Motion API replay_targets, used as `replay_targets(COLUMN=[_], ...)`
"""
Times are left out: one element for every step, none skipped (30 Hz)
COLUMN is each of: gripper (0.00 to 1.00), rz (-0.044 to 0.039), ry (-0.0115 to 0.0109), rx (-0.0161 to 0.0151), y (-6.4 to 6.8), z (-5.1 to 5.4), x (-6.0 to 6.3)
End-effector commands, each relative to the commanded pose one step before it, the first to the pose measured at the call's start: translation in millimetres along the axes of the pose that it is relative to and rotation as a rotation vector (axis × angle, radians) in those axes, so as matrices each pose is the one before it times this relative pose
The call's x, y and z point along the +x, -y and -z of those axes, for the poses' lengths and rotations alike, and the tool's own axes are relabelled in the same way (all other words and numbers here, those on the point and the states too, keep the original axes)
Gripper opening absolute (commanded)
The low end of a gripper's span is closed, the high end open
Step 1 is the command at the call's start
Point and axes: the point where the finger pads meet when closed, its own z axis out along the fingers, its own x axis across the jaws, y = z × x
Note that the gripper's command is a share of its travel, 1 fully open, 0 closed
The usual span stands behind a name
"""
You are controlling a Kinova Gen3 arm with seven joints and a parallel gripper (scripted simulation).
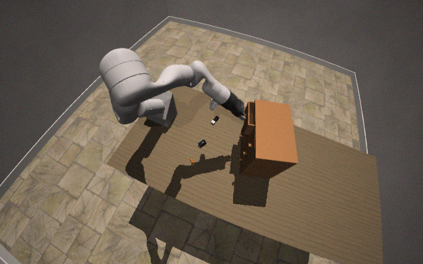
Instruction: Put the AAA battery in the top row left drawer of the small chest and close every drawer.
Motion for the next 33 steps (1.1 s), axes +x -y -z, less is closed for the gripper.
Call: replay_targets(gripper=[0.37,0.37,0.37,0.37,0.37,0.37,0.37,0.37,0.37,0.37,0.37,0.37,0.37,0.37,0.37,0.37,0.37,0.37,0.37,0.37,0.37,0.37,0.37,0.37,0.37,0.37,0.37,0.37,0.37,0.37,0.37,0.37,0.37], rz=[0.00286,0.0,0.00001,-0.00001,0.0,0.0,0.0,0.00001,0.0,0.0,0.0,0.00001,-0.00001,0.0,0.0,0.00001,-0.00001,0.0,0.0,0.0,0.0,0.0,0.0,0.0,0.0,0.0,0.0,0.0,0.0,0.0,0.0,0.0,0.0], ry=[-0.00206,0.0,0.0,0.0,0.0,0.0,0.0,0.0,0.0,0.0,0.0,0.0,0.0,0.0,0.0,0.0,0.0,0.0,0.0,0.0,0.0,0.0,0.0,0.0,0.0,0.0,0.0,0.0,0.0,0.0,0.0,0.0,0.0], rx=[-0.00168,0.0,-0.00001,0.00001,0.0,0.0,0.0,-0.00001,0.0,0.00001,0.0,-0.00001,0.00001,0.0,0.0,-0.00001,0.00001,0.0,0.0,-0.00001,0.0,0.0,0.0,0.00001,0.0,0.0,0.0,-0.00001,0.0,0.0,0.0,0.0,0.0], y=[2.12,0.96,0.95,0.95,0.0,0.0,0.94,0.93,0.92,0.91,0.89,0.87,0.85,0.83,0.81,0.78,0.76,0.73,0.7,0.67,0.64,0.0,0.0,0.61,0.58,0.54,0.51,0.47,0.44,0.41,0.37,0.34,0.31], z=[4.37,1.14,1.13,1.13,0.0,0.0,1.12,1.1,1.09,1.08,1.06,1.03,1.02,0.99,0.96,0.93,0.91,0.87,0.84,0.8,0.77,0.0,0.0,0.73,0.69,0.65,0.61,0.56,0.53,0.49,0.45,0.4,0.36], x=[0.52,0.0,-0.01,0.01,0.0,0.0,0.0,-0.01,0.0,0.0,0.0,-0.01,0.01,0.0,0.0,-0.01,0.01,0.0,0.0,-0.01,0.0,0.0,0.0,0.0,0.0,0.0,0.0,0.0,0.0,0.0,0.0,0.0,0.0])
